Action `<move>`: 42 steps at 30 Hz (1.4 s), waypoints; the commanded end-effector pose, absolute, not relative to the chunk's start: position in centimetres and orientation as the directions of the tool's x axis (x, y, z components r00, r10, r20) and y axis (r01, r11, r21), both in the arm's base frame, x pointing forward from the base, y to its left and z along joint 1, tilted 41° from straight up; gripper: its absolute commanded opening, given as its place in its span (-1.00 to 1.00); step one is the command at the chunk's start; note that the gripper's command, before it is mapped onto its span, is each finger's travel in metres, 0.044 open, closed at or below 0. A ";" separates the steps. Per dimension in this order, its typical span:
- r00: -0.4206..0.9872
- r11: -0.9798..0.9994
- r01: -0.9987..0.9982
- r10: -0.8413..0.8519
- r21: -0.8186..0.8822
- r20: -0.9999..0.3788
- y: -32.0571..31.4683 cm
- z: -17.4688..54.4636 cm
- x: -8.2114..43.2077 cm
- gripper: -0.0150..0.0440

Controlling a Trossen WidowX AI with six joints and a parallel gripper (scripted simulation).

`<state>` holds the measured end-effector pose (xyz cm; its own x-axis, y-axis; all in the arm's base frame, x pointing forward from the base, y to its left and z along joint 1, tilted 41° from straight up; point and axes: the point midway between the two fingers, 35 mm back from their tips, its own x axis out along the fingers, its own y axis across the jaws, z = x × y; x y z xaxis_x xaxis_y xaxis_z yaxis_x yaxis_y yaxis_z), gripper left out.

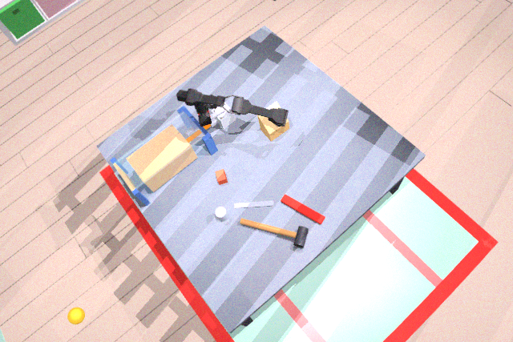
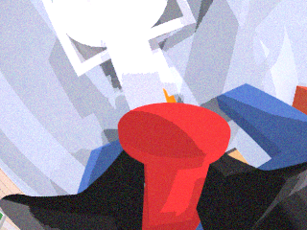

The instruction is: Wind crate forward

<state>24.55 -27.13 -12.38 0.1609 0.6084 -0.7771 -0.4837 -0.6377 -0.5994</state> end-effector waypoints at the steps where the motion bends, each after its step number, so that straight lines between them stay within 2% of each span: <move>1: 0.158 -0.626 -0.486 0.623 -0.610 -0.766 -26.1 -11.6 24.8 -0.49; 42: 0.157 -0.624 -0.487 0.626 -0.612 -0.764 -21.4 -8.2 23.3 -0.49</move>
<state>23.81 -22.28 -8.74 0.1690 0.6122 -0.7724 -0.4768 -0.6351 -0.6077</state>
